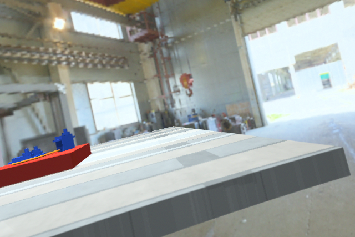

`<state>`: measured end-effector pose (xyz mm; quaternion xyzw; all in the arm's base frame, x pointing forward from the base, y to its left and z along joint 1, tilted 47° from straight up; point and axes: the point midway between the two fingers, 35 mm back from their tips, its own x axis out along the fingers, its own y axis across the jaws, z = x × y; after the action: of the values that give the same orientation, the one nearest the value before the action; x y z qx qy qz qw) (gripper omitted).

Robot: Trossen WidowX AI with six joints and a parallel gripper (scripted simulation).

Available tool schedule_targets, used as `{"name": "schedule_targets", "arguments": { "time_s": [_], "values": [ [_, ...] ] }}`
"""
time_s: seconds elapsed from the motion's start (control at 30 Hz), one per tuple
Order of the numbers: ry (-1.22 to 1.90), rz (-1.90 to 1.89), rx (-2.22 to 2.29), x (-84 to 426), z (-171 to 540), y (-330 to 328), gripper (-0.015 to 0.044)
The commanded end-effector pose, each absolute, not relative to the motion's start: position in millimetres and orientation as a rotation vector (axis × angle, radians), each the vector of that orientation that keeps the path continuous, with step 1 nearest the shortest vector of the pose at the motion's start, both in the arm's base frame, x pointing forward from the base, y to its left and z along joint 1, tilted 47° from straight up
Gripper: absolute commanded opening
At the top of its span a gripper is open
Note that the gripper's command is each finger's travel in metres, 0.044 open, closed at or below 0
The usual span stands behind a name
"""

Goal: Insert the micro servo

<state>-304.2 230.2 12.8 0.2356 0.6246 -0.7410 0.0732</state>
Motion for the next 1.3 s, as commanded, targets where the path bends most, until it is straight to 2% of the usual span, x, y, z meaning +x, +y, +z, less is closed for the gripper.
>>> {"name": "schedule_targets", "arguments": {
  "time_s": [0.0, 0.83, 1.27],
  "values": [
    [1.832, -2.286, 0.806, -290, 9, 248, 0.044],
    [1.59, -2.501, 1.271, -211, -10, 315, 0.044],
    [1.245, -2.677, 1.652, -140, -30, 348, 0.044]
  ]
}}
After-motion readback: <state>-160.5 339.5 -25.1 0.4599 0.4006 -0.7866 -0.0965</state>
